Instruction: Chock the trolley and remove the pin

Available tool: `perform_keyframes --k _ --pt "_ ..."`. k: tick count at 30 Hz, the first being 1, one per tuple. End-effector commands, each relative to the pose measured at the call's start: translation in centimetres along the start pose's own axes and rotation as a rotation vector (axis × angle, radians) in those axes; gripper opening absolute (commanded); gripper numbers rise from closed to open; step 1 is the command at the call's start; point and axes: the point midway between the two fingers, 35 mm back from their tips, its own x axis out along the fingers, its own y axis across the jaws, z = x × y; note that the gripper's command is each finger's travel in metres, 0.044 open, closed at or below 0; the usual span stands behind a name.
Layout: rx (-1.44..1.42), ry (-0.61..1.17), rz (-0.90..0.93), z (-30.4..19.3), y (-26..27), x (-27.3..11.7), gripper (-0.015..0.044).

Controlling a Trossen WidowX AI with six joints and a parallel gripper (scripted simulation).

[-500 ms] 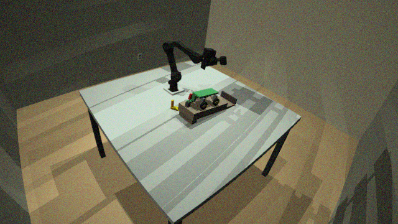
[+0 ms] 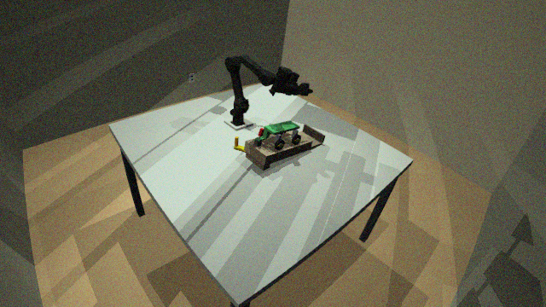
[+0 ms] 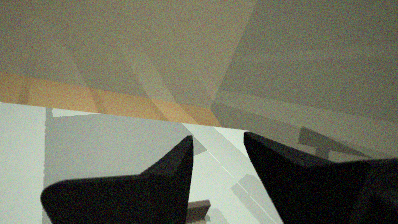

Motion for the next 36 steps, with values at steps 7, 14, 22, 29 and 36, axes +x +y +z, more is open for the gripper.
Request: perform_keyframes --k 7,14,22,29,36 --pt "-0.023 0.427 -0.331 -7.8 -7.3 -7.9 0.019" --pt "-0.017 0.751 -0.455 -12.1 -9.2 -15.5 0.019" --pt "0.027 1.102 -0.505 -15.5 -8.4 -24.6 0.019" --pt "-0.003 1.312 -0.338 -17.3 -5.8 -28.9 0.019" --pt "-0.108 1.39 -0.003 -18.3 -2.7 -30.3 0.019"
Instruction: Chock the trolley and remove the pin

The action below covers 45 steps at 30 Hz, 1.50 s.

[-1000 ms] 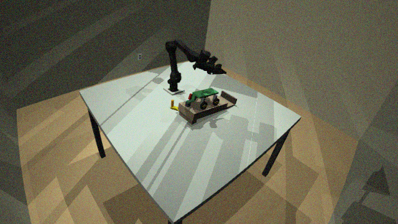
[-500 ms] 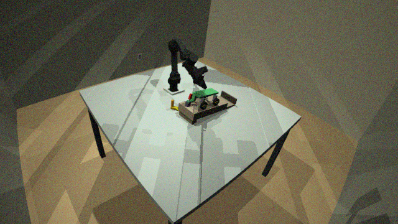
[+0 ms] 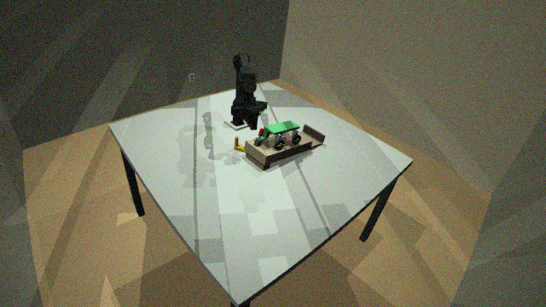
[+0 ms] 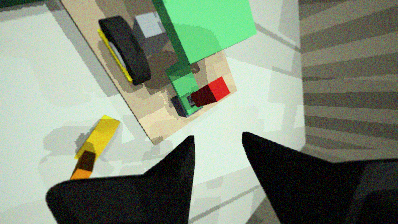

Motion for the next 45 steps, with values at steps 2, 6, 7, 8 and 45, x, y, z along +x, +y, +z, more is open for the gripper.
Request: perform_keyframes --k 2,6,7,8,45 --pt "-0.21 0.027 0.156 -1.6 2.6 0.1 0.019" --pt "-0.369 0.012 0.266 -2.4 4.4 -0.2 0.019" --pt "-0.409 0.004 0.293 -2.6 4.9 -0.3 0.019" --pt "-0.449 -0.005 0.32 -2.7 5.3 -0.4 0.019" --pt "-0.821 -0.165 0.562 -4.4 11.8 1.5 0.019"
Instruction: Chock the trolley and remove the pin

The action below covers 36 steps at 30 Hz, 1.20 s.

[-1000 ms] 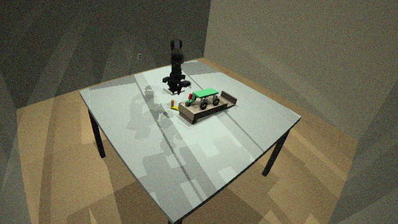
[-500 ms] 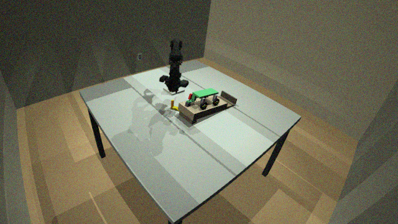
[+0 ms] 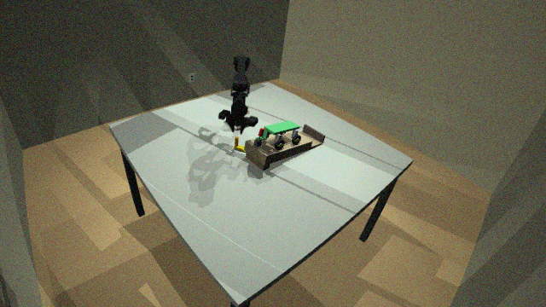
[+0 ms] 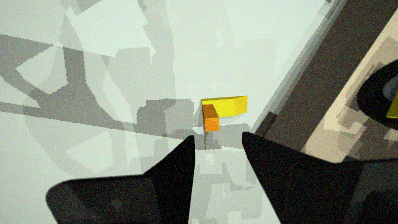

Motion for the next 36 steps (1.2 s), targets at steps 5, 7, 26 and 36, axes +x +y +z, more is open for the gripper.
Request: perform_keyframes --k 5,7,26,36 --pt "-0.003 -0.007 0.008 0.1 0.2 1.2 0.019" --pt "-0.003 -0.007 0.008 0.1 0.1 1.5 0.019" --pt "-0.003 -0.007 0.008 0.1 0.2 4.0 0.019" --pt "-0.003 -0.007 0.008 0.1 0.2 4.5 0.019"
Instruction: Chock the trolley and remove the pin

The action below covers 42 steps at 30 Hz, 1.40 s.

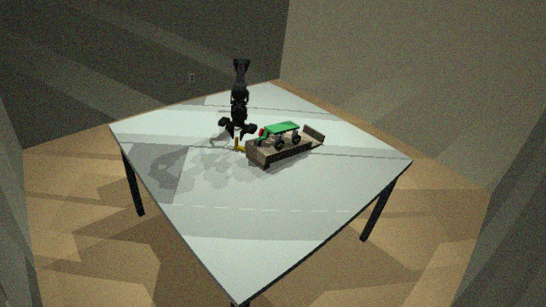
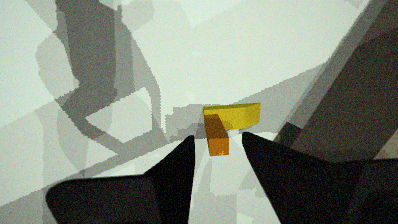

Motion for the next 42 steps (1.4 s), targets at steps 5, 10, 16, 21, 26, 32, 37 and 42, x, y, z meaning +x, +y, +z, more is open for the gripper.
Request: perform_keyframes --k 5,10,16,21,26,32,37,42 --pt "-0.003 -0.006 0.007 0.1 0.1 1.4 0.019" --pt "-0.003 -0.006 0.007 0.1 0.1 2.2 0.019" --pt "-0.003 -0.006 0.007 0.1 0.1 2.6 0.019" --pt "0.0 0.001 0.0 0.0 0.0 2.2 0.0138" --pt "0.0 0.001 0.0 0.0 0.0 2.2 0.0045" --pt "0.0 0.0 0.0 0.0 0.0 2.1 0.0" --pt "-0.002 -0.005 0.006 0.0 0.0 0.3 0.0" --pt "-0.003 -0.006 0.007 0.1 0.1 -1.1 0.0"
